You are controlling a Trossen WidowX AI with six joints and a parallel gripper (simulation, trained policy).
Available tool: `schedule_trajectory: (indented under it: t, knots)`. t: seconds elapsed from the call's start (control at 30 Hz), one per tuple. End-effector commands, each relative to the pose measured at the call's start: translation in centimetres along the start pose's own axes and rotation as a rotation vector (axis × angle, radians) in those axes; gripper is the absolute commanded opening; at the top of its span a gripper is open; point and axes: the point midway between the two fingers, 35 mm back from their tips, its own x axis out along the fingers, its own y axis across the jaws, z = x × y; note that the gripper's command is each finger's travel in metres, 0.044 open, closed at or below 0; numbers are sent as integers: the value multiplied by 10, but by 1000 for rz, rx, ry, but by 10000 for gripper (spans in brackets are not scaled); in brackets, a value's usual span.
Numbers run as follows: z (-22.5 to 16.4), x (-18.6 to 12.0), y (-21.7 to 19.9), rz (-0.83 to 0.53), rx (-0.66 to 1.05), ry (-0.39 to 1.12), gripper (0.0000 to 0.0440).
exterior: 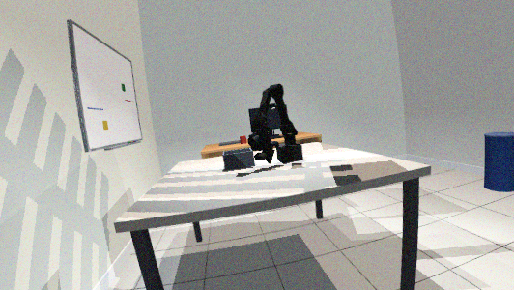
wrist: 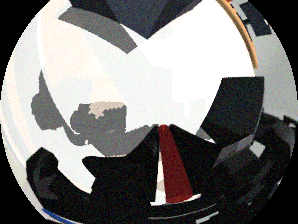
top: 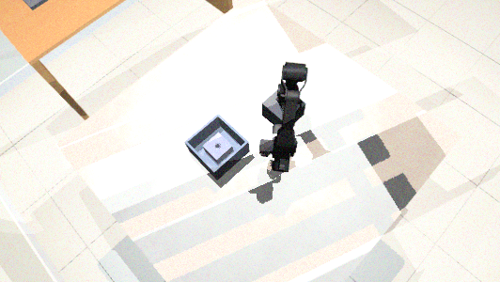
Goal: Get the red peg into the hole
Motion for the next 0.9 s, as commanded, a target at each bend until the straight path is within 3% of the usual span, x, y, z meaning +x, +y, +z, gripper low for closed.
schedule_trajectory:
  t: [0.0,0.53,0.87]
  knots:
    - [6,-16,3,8,-4,-22,0]
    - [43,-76,7,29,92,-81,0]
    - [85,-97,7,48,219,-114,0]
